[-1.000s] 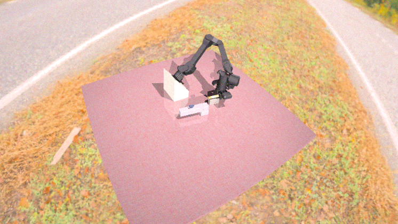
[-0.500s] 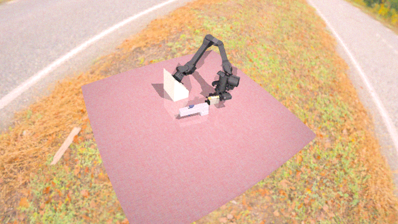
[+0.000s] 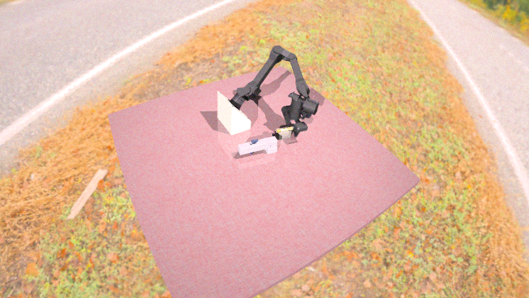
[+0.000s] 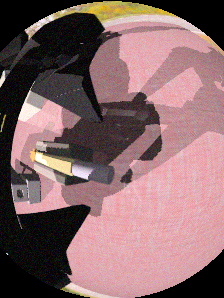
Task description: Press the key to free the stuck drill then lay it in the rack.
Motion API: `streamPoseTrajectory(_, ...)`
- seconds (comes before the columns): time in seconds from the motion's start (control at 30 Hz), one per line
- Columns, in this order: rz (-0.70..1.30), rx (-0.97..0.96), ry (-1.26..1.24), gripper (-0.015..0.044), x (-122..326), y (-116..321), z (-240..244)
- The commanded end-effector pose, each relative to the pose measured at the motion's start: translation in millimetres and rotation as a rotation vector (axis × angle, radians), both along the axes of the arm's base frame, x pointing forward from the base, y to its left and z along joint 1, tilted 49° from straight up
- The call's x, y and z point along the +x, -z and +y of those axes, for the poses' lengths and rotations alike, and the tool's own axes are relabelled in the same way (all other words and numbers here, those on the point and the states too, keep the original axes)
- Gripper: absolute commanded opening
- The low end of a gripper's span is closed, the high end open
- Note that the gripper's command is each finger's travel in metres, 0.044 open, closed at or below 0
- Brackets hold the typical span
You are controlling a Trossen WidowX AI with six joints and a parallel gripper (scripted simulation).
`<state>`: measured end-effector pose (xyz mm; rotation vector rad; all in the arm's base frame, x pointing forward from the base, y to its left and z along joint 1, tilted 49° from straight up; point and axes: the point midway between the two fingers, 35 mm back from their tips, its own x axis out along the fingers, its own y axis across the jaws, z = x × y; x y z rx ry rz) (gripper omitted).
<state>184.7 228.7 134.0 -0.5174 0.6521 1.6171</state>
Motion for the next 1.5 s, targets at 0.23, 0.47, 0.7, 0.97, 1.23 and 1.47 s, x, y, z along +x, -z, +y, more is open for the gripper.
streamPoseTrajectory(0.23, -0.010, 0.006, 0.003, 0.0440, 7, -30, -33)
streamPoseTrajectory(0.47, -0.010, 0.004, 0.003, 0.0440, 11, -48, -49)
streamPoseTrajectory(0.7, -0.238, 0.042, -0.036, 0.0440, 16, -83, -37)
streamPoseTrajectory(0.97, -0.645, 0.134, -0.088, 0.0440, 9, -169, -30)
streamPoseTrajectory(1.23, -1.043, 0.249, -0.103, 0.0440, -27, -263, -38)
streamPoseTrajectory(1.47, -1.379, 0.369, -0.081, 0.0440, -81, -343, -64)
